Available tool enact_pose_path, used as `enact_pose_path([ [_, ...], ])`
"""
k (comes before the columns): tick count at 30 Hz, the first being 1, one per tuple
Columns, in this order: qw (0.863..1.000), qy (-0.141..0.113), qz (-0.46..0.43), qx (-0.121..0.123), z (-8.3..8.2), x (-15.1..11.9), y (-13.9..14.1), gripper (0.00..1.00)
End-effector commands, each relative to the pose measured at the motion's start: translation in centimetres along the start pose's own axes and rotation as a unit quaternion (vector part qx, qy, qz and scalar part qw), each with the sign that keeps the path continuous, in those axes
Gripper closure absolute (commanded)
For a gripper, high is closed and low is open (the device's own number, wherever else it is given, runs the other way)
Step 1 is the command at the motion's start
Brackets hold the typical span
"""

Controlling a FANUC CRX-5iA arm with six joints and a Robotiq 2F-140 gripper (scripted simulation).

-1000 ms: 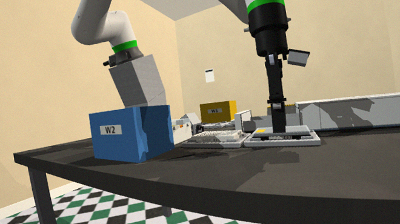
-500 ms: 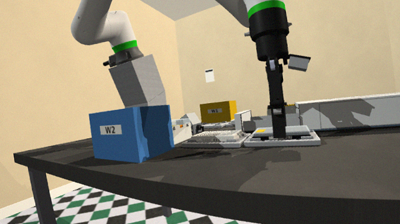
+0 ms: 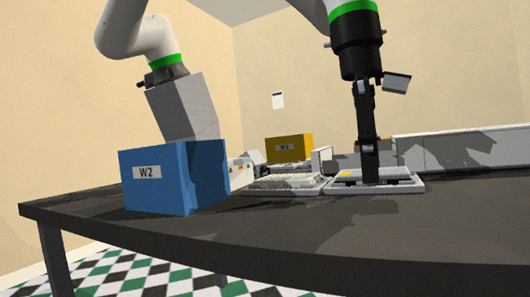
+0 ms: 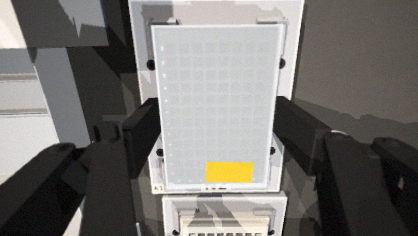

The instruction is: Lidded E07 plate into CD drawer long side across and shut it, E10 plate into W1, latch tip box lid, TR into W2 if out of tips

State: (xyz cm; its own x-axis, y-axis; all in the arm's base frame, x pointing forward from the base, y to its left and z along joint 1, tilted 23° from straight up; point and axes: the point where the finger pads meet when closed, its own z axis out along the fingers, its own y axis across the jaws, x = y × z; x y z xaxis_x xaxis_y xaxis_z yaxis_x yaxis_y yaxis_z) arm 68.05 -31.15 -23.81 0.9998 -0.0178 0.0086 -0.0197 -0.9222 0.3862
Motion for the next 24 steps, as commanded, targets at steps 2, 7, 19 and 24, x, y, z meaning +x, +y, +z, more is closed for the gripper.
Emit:
enact_pose_path([
  [2, 1.000, 0.001, 0.000, 0.000, -0.13, 0.09, 0.02, 0.36],
  [7, 1.000, 0.001, 0.000, 0.000, -0.17, 0.09, 0.02, 0.38],
  [19, 1.000, 0.001, 0.000, 0.000, -0.23, 0.09, 0.02, 0.90],
  [24, 1.000, 0.001, 0.000, 0.000, -0.27, 0.09, 0.02, 0.90],
])
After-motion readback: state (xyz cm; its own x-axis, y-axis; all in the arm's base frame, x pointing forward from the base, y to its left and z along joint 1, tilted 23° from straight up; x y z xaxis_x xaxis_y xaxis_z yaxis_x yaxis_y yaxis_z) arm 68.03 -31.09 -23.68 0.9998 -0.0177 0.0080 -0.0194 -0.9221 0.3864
